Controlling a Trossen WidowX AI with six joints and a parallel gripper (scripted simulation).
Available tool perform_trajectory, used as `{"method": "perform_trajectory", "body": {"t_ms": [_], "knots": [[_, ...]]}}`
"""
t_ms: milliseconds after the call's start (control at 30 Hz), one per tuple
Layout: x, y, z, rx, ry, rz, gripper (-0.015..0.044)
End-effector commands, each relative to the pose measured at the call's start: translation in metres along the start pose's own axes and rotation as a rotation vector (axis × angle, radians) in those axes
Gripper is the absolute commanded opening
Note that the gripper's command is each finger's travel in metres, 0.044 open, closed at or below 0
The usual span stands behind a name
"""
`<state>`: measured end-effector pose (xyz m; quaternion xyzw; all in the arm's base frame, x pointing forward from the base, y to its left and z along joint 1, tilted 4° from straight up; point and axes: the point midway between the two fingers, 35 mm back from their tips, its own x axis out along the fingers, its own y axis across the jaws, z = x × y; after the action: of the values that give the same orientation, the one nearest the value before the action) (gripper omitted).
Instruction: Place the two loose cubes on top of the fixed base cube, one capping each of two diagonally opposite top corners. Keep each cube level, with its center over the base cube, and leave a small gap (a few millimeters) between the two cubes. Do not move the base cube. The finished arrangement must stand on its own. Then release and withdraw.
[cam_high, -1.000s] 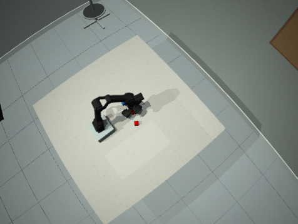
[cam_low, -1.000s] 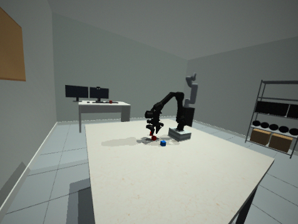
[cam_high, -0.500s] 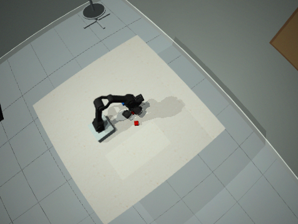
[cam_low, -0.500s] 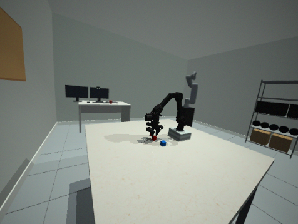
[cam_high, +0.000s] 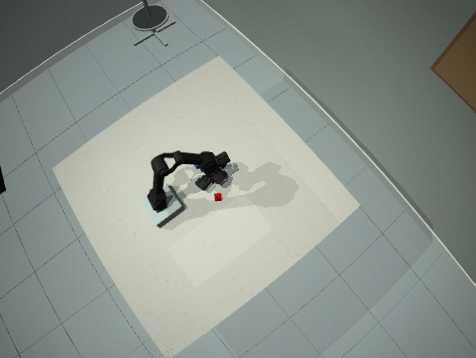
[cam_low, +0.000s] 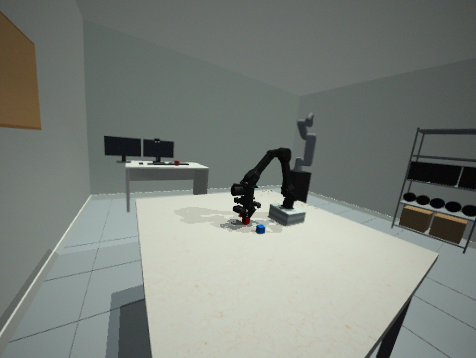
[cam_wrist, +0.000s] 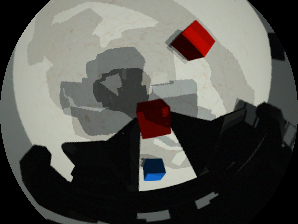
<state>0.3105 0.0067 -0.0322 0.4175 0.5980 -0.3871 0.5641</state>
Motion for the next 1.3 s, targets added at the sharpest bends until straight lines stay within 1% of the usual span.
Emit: {"method": "perform_trajectory", "body": {"t_ms": [0, 100, 1167, 1267], "knots": [[0.000, 0.000, 0.001, 0.005, -0.004, 0.000, 0.0105], [-0.004, 0.001, 0.001, 0.005, -0.004, 0.001, 0.0105], [-0.105, 0.001, 0.001, 0.005, -0.005, 0.001, 0.0105], [-0.110, 0.000, 0.000, 0.005, -0.005, 0.001, 0.0105]]}}
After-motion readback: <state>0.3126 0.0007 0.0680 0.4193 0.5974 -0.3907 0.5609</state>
